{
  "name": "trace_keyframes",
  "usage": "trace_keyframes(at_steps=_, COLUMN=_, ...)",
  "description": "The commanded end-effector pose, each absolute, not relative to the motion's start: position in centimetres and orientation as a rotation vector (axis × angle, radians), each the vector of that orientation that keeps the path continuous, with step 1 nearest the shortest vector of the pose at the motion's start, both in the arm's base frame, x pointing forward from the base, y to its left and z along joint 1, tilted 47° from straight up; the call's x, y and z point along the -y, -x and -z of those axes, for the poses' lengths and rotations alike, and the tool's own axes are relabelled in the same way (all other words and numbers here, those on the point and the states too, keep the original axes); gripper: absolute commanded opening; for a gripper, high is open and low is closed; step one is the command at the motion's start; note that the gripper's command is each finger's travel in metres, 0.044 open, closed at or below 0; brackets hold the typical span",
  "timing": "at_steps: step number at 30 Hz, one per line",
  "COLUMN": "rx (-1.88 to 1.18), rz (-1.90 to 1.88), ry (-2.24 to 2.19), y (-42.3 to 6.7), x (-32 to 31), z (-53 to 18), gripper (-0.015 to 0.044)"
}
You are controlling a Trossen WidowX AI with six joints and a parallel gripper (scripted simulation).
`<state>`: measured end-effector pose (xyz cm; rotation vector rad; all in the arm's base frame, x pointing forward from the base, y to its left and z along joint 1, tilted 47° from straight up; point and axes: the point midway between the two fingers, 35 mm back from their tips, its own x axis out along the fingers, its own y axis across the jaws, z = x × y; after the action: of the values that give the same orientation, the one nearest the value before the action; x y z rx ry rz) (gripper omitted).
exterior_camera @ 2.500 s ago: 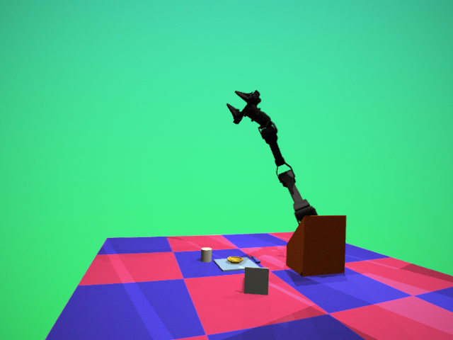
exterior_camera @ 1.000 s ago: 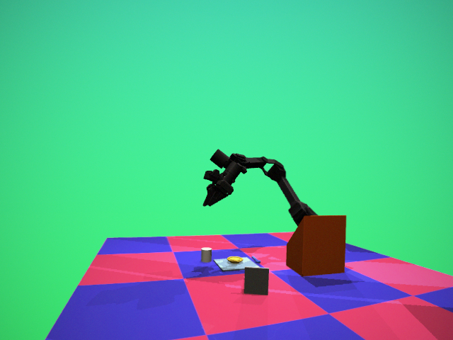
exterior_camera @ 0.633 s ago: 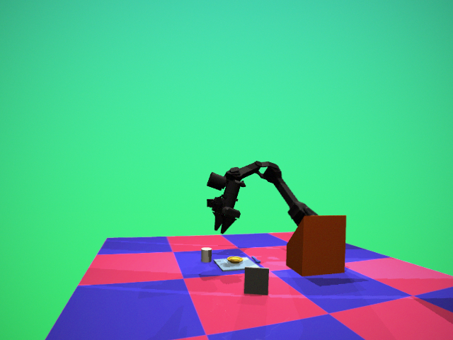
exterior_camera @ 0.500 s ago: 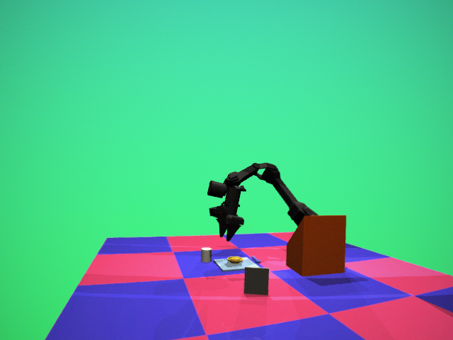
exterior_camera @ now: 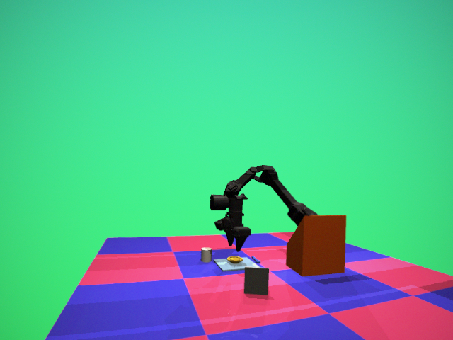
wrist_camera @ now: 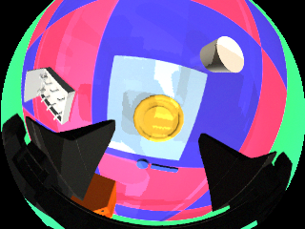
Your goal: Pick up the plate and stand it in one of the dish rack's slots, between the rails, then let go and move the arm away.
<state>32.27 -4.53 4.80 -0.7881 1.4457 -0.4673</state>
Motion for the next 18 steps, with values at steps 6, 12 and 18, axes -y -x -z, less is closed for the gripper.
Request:
trace_keyframes(at_steps=6, rx=-1.451, rz=0.47, ry=0.796, y=-32.3, x=5.7, z=-3.7, gripper=0.04)
trace_keyframes(at_steps=12, rx=-1.451, rz=0.47, ry=0.796, y=-32.3, x=6.4, z=-3.1, gripper=0.04)
trace_keyframes(at_steps=18, rx=-1.451, rz=0.47, ry=0.797, y=-32.3, x=7.1, z=-2.4, gripper=0.04)
